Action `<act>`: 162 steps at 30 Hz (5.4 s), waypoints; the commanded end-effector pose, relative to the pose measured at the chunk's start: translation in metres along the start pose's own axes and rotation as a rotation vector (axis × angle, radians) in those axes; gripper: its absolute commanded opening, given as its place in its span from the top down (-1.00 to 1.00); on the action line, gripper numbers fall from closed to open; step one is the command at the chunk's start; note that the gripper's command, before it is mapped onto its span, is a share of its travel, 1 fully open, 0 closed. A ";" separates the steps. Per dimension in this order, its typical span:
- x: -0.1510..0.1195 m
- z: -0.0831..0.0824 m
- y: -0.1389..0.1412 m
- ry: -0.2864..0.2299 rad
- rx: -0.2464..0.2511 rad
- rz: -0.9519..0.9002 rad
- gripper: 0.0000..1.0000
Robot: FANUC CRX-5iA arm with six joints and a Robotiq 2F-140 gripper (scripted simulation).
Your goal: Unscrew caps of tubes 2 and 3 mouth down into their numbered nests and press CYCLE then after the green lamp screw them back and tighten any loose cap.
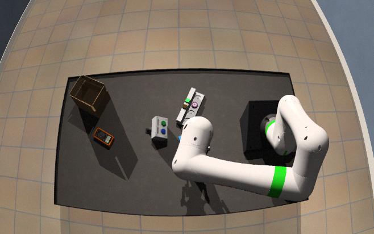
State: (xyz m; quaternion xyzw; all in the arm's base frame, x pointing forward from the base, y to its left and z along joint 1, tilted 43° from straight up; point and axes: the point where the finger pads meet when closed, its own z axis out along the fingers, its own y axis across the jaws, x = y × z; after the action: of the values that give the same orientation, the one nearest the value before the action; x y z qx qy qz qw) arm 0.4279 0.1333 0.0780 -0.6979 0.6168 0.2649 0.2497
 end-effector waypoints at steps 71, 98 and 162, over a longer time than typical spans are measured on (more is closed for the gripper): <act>0.000 -0.001 0.000 -0.006 0.004 -0.238 0.18; 0.000 -0.001 0.000 -0.005 0.006 -0.650 0.41; 0.000 0.000 0.000 -0.006 0.005 -0.464 0.18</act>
State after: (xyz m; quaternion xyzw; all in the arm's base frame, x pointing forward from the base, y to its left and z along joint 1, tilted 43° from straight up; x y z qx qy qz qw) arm 0.4277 0.1335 0.0777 -0.7876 0.4975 0.2213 0.2885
